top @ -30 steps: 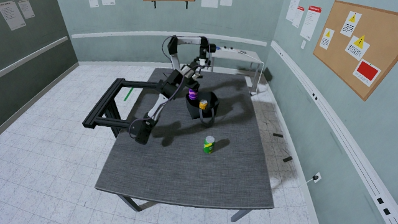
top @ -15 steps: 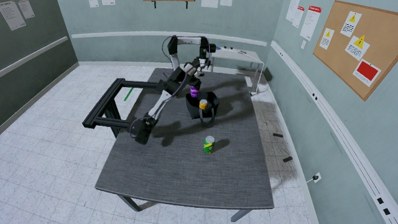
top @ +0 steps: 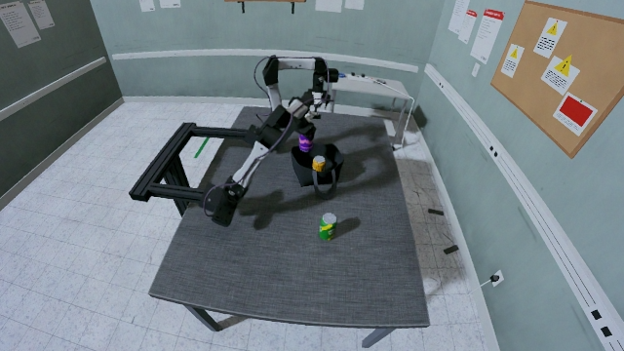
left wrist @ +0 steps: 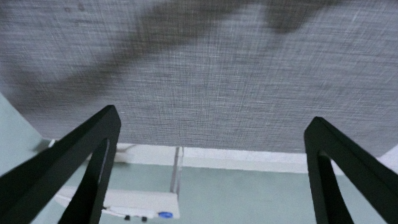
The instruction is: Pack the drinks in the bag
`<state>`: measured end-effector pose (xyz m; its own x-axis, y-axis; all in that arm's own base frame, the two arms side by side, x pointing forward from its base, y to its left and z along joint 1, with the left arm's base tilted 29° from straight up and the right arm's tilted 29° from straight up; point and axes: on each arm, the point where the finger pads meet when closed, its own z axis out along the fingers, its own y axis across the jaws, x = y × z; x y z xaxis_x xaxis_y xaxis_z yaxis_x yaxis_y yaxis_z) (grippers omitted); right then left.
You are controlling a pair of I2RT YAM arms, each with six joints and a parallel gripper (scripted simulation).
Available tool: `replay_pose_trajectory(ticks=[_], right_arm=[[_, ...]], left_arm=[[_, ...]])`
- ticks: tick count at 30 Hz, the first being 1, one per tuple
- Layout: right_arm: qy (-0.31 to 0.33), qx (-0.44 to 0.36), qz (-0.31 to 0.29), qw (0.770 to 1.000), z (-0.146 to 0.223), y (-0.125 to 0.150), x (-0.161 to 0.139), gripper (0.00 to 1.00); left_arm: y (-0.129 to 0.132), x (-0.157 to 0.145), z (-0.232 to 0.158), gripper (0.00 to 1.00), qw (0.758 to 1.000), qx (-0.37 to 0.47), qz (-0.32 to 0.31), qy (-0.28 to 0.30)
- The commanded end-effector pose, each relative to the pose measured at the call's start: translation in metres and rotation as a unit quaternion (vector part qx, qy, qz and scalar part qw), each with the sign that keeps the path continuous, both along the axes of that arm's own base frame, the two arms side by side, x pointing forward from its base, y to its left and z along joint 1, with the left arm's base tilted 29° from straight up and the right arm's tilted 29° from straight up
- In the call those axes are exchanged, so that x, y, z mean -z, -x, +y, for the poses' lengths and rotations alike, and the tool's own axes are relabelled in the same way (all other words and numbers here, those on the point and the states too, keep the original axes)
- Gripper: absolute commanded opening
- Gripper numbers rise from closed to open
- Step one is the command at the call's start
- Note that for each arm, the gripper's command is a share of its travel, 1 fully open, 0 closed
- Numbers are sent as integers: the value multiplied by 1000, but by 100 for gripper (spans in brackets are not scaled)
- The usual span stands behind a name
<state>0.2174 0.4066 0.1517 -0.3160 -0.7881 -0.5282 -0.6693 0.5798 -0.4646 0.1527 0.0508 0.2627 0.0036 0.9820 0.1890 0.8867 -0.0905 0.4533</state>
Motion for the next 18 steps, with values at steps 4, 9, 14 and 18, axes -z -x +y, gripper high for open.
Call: replay_pose_trajectory(ticks=[4, 9, 14, 18], right_arm=[[-65, -17, -23, 997, 17, 14, -43, 70], [-53, -26, -14, 998, 14, 16, -28, 70], [-63, -2, -16, 998, 7, -10, -27, 70], [-66, -10, -17, 998, 11, -6, -22, 70]], left_arm=[[-1, -10, 3, 100, 1000, -11, -12, -2], [-1, -10, 3, 100, 1000, -11, -12, -2], [-1, -10, 3, 100, 1000, -11, -12, -2], [-1, -10, 3, 100, 1000, -11, -12, -2]])
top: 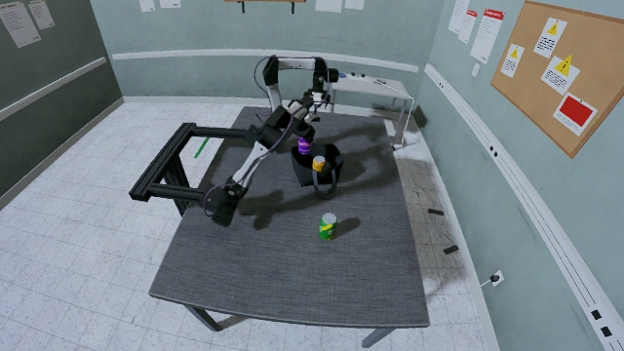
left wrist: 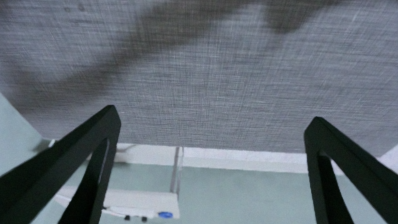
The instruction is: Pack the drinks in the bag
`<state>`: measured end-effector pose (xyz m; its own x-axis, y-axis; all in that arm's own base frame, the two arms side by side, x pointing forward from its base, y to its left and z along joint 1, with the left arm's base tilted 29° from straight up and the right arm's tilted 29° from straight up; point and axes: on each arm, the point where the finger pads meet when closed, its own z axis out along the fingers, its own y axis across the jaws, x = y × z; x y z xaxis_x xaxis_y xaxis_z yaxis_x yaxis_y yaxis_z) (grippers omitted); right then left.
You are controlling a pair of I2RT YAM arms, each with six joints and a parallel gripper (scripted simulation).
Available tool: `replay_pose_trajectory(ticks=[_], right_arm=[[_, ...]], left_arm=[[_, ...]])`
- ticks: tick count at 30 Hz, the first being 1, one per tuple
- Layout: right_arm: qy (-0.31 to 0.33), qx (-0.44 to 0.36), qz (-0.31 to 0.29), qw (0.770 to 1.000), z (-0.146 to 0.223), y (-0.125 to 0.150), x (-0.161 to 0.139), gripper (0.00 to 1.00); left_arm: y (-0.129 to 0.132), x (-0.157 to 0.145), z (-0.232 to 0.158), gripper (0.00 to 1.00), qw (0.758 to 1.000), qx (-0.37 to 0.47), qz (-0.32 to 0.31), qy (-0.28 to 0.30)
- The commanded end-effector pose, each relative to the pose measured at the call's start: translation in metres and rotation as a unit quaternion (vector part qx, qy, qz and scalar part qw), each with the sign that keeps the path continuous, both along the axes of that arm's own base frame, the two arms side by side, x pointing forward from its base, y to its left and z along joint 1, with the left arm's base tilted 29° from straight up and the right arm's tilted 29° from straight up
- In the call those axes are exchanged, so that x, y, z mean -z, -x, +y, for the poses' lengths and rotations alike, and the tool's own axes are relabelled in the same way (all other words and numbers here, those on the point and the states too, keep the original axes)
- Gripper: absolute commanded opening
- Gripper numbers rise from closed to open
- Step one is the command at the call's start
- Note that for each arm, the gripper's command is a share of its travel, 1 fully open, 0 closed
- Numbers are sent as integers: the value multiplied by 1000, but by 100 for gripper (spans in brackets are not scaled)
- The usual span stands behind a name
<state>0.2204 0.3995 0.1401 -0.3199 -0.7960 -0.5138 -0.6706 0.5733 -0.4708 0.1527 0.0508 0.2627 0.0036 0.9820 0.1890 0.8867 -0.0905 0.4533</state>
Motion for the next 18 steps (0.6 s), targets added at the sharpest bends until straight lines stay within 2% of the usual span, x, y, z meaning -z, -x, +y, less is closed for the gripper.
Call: replay_pose_trajectory(ticks=[1, 6, 7, 8, 12, 15, 18], right_arm=[[-74, -4, -20, 997, 16, -10, -32, 70], [-73, -10, -24, 997, 19, -4, -33, 70], [-63, -7, -17, 998, 18, -10, -15, 70], [-69, -1, -19, 997, 14, -16, -20, 70], [-44, -7, -11, 999, 19, -15, 8, 70], [-53, -5, -18, 998, 18, -17, 2, 70], [-43, -2, -11, 999, 14, -22, 17, 70]], left_arm=[[-1, -10, 3, 100, 1000, -11, -12, -2], [-1, -10, 3, 100, 1000, -11, -12, -2], [-1, -10, 3, 100, 1000, -11, -12, -2], [-1, -10, 3, 100, 1000, -11, -12, -2], [-1, -10, 3, 100, 1000, -11, -12, -2], [-1, -10, 3, 100, 1000, -11, -12, -2], [-1, -10, 3, 100, 1000, -11, -12, -2]])
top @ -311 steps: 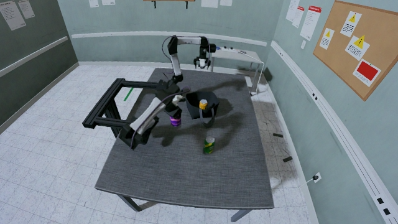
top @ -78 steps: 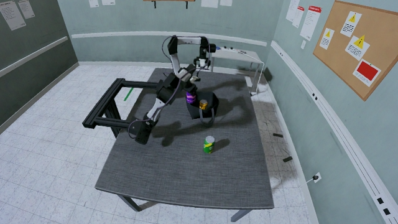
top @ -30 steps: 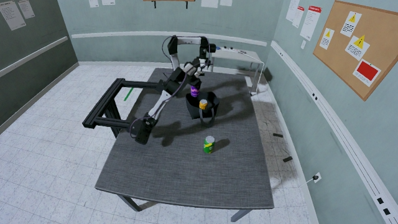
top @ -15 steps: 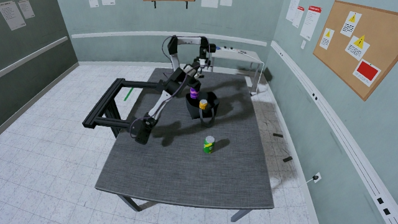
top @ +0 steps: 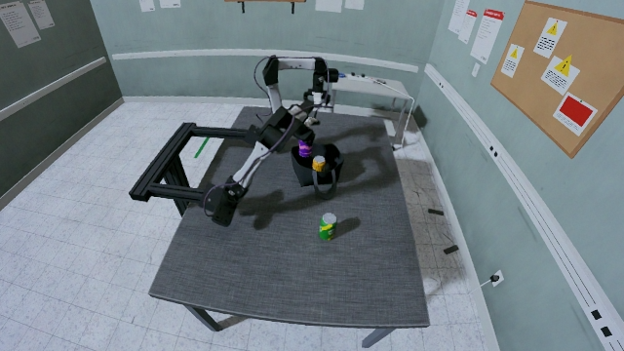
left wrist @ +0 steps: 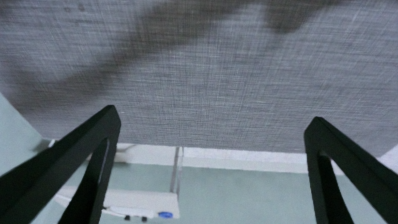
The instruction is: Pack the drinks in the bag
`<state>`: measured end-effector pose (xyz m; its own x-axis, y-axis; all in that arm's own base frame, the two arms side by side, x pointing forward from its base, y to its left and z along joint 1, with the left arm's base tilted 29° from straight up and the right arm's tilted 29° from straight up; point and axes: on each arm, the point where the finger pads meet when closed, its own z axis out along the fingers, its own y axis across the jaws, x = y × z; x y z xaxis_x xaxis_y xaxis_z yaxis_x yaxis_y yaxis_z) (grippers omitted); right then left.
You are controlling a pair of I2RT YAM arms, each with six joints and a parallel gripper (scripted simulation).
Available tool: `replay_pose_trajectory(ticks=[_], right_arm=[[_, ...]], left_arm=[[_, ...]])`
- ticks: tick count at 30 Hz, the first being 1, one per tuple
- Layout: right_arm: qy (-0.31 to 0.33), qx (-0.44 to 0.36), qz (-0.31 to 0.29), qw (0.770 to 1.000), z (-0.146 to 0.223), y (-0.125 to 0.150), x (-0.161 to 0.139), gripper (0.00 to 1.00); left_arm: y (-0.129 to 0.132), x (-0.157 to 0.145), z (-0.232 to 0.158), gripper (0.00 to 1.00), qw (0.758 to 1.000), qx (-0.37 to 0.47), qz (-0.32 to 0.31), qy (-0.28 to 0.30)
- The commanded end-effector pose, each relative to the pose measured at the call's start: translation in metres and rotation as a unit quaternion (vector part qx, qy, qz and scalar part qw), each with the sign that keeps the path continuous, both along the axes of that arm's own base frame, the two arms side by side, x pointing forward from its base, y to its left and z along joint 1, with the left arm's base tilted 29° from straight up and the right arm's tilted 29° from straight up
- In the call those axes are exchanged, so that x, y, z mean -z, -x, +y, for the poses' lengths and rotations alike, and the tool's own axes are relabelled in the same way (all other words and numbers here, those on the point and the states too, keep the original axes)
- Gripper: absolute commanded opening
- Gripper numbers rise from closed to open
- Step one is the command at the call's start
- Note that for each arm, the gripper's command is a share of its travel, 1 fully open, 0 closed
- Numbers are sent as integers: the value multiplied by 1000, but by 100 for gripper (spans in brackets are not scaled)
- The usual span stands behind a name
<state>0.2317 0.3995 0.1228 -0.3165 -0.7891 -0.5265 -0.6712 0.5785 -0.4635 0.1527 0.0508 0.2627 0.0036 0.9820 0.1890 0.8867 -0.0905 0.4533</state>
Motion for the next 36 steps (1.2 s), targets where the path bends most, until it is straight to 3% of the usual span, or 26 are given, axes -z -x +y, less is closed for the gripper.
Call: replay_pose_trajectory(ticks=[1, 5, 7, 11, 14, 17, 19, 20, 22, 24, 28, 30, 33, 36], right_arm=[[-42, -2, -13, 999, 16, -10, -6, 70], [-49, -11, -17, 999, 21, -2, -15, 70], [-27, 1, -8, 1000, 12, -15, 12, 70], [-53, -9, -17, 998, 18, -11, -8, 70], [-30, -1, -13, 999, 12, -18, 16, 70], [-48, 0, -16, 999, 11, -22, 3, 70], [-32, 1, -13, 999, 11, -23, 20, 70], [-42, -6, -21, 999, 17, -15, 6, 70], [-42, -6, -21, 999, 17, -15, 6, 70], [-27, 1, -8, 1000, 8, -25, 30, 70], [-52, -5, -18, 998, 13, -25, 10, 70], [-29, 1, -11, 1000, 7, -28, 34, 70], [-44, -8, -15, 999, 11, -24, 22, 70], [-36, -1, -14, 999, 6, -31, 34, 70]], left_arm=[[-1, -10, 3, 100, 1000, -11, -12, -2], [-1, -10, 3, 100, 1000, -11, -12, -2], [-1, -10, 3, 100, 1000, -11, -12, -2], [-1, -10, 3, 100, 1000, -11, -12, -2], [-1, -10, 3, 100, 1000, -11, -12, -2], [-1, -10, 3, 100, 1000, -11, -12, -2], [-1, -10, 3, 100, 1000, -11, -12, -2], [-1, -10, 3, 100, 1000, -11, -12, -2], [-1, -10, 3, 100, 1000, -11, -12, -2], [-1, -10, 3, 100, 1000, -11, -12, -2], [-1, -10, 3, 100, 1000, -11, -12, -2], [-1, -10, 3, 100, 1000, -11, -12, -2], [-1, -10, 3, 100, 1000, -11, -12, -2], [-1, -10, 3, 100, 1000, -11, -12, -2]])
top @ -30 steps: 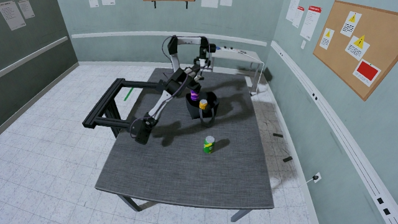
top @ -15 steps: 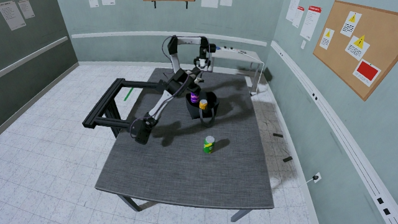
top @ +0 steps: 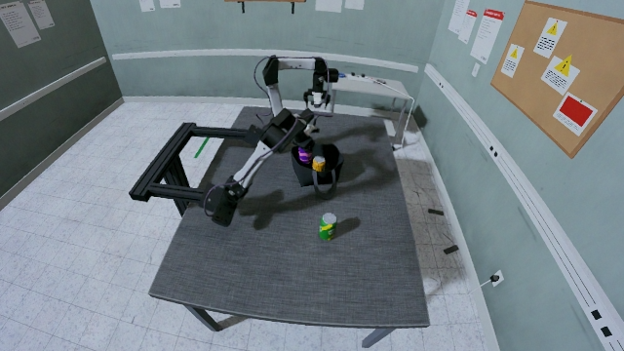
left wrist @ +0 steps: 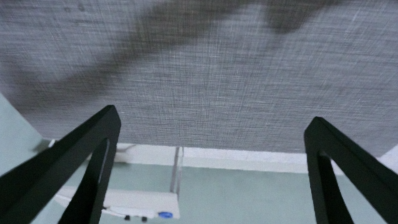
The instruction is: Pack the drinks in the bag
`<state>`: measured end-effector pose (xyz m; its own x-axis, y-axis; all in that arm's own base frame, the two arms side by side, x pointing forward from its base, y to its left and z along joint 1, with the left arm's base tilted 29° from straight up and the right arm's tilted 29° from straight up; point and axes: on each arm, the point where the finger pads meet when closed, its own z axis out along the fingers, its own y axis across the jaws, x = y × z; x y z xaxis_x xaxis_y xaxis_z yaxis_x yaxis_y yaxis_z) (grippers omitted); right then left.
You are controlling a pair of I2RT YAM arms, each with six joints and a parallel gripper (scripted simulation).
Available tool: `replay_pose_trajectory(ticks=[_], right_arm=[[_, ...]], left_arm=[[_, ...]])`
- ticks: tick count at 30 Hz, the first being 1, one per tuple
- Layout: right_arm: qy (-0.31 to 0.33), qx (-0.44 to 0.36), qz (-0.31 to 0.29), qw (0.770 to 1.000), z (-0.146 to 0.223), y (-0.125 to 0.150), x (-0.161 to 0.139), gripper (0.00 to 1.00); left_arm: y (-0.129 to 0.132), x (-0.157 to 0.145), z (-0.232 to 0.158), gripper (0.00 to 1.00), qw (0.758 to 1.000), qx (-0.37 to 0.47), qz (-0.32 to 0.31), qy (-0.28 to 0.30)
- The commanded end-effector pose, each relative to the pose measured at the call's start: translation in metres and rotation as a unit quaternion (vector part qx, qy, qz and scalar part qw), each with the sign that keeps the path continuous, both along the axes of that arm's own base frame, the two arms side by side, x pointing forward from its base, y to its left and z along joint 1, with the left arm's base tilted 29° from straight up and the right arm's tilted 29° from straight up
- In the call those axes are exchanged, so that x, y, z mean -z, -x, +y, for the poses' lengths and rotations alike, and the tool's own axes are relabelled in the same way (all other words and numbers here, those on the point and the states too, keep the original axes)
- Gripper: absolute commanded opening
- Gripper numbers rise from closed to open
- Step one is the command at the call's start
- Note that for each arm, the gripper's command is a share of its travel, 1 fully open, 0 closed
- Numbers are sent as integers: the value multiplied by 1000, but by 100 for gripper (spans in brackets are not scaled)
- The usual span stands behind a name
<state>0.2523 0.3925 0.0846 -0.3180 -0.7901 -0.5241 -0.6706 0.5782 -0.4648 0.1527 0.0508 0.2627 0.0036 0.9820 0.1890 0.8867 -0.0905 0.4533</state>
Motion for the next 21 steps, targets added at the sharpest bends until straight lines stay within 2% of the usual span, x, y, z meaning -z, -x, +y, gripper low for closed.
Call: replay_pose_trajectory(ticks=[1, 3, 5, 8, 10, 12, 14, 16, 17, 18, 20, 21], right_arm=[[-51, -12, -18, 998, 22, -2, -19, 70], [-51, -12, -18, 998, 22, -2, -19, 70], [-27, 0, -9, 1000, 10, -13, 9, 70], [-45, -10, -17, 999, 17, -8, -7, 70], [-38, -1, -14, 999, 14, -18, 5, 70], [-39, -4, -16, 999, 12, -14, 3, 70], [-32, -5, -11, 999, 14, -16, 14, 70], [-43, -1, -16, 999, 10, -20, 5, 70], [-36, -5, -18, 999, 15, -17, 11, 70], [-46, -12, -19, 999, 21, -12, 1, 70], [-46, -12, -19, 999, 21, -12, 1, 70], [-40, -6, -15, 999, 12, -18, 13, 70]], left_arm=[[-1, -10, 3, 100, 1000, -11, -12, -2], [-1, -10, 3, 100, 1000, -11, -12, -2], [-1, -10, 3, 100, 1000, -11, -12, -2], [-1, -10, 3, 100, 1000, -11, -12, -2], [-1, -10, 3, 100, 1000, -11, -12, -2], [-1, -10, 3, 100, 1000, -11, -12, -2], [-1, -10, 3, 100, 1000, -11, -12, -2], [-1, -10, 3, 100, 1000, -11, -12, -2], [-1, -10, 3, 100, 1000, -11, -12, -2], [-1, -10, 3, 100, 1000, -11, -12, -2], [-1, -10, 3, 100, 1000, -11, -12, -2], [-1, -10, 3, 100, 1000, -11, -12, -2]])
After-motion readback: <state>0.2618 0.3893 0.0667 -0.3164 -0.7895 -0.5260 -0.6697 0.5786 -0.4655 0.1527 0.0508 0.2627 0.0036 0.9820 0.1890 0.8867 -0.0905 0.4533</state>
